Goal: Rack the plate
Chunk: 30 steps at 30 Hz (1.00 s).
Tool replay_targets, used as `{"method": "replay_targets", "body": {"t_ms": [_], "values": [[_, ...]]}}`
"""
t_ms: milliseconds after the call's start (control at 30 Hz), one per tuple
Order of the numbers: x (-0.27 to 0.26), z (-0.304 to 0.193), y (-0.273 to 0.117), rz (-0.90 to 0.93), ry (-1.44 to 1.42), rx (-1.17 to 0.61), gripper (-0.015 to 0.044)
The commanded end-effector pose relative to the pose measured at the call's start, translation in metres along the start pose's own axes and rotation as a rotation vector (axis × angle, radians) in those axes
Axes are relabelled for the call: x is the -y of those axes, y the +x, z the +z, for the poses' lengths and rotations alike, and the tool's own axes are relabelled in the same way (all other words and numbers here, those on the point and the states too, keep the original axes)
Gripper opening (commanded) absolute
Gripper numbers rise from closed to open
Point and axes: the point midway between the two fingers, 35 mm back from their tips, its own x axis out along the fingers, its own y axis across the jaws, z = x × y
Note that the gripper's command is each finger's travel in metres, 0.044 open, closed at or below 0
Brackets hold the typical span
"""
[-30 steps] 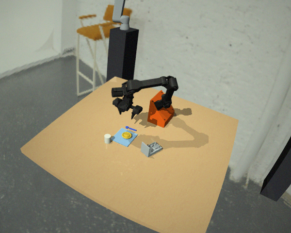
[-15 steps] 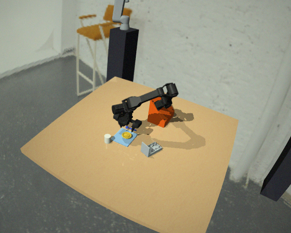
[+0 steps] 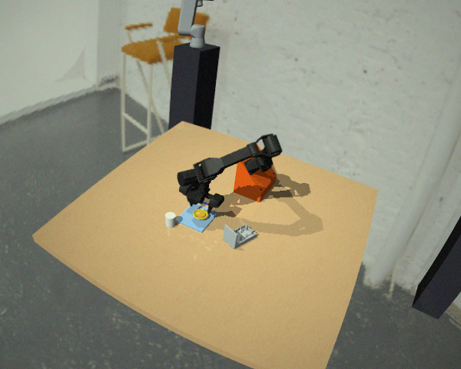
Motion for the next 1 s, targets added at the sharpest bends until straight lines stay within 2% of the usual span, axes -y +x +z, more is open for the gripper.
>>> {"method": "replay_targets", "body": {"t_ms": [0,700,833,967], "values": [[-0.001,-0.002,0.007,0.004,0.006,-0.001,0.04],[-0.004,-0.005,0.038,0.008,0.006,-0.002,0.04],[-0.004,-0.005,0.038,0.008,0.006,-0.002,0.0373],[-0.004,-0.005,0.038,0.008,0.006,-0.002,0.0372]]}}
